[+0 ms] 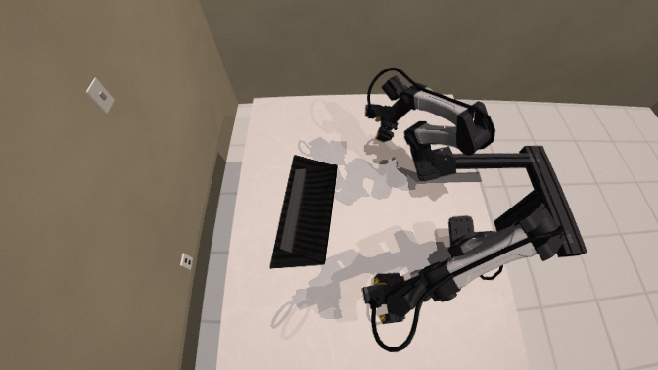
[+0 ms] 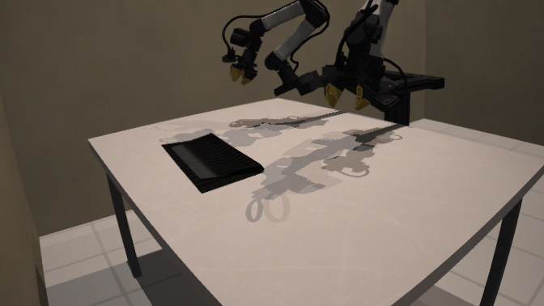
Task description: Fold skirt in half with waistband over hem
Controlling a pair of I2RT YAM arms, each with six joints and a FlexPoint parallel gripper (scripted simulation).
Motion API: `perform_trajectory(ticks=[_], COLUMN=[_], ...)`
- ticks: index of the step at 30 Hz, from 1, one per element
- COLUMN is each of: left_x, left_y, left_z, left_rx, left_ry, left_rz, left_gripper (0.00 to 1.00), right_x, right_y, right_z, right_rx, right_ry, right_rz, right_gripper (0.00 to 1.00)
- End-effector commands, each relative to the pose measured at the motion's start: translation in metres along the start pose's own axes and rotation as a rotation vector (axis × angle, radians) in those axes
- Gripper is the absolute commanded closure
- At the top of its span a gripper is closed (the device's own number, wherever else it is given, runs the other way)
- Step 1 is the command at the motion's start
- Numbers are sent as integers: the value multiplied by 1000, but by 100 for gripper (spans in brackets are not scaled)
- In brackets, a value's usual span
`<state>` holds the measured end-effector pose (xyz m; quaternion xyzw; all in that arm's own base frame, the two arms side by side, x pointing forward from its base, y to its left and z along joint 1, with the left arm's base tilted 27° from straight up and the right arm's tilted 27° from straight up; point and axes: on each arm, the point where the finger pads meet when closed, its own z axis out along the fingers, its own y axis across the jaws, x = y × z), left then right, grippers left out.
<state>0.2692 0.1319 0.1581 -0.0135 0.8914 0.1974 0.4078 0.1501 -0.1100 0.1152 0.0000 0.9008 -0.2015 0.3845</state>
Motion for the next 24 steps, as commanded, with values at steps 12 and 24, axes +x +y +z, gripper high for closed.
perform_trajectory(ticks=[12, 24], left_x=[36, 36], left_y=[32, 32], left_z=[-31, -31], left_rx=[84, 84], left_ry=[-9, -9], left_rz=[65, 65], left_gripper=[10, 10], right_x=[-7, -7], right_y=[11, 11], right_z=[-3, -3], right_rx=[-92, -92], right_ry=[-53, -53], right_rz=[-60, -60], right_gripper=[10, 10])
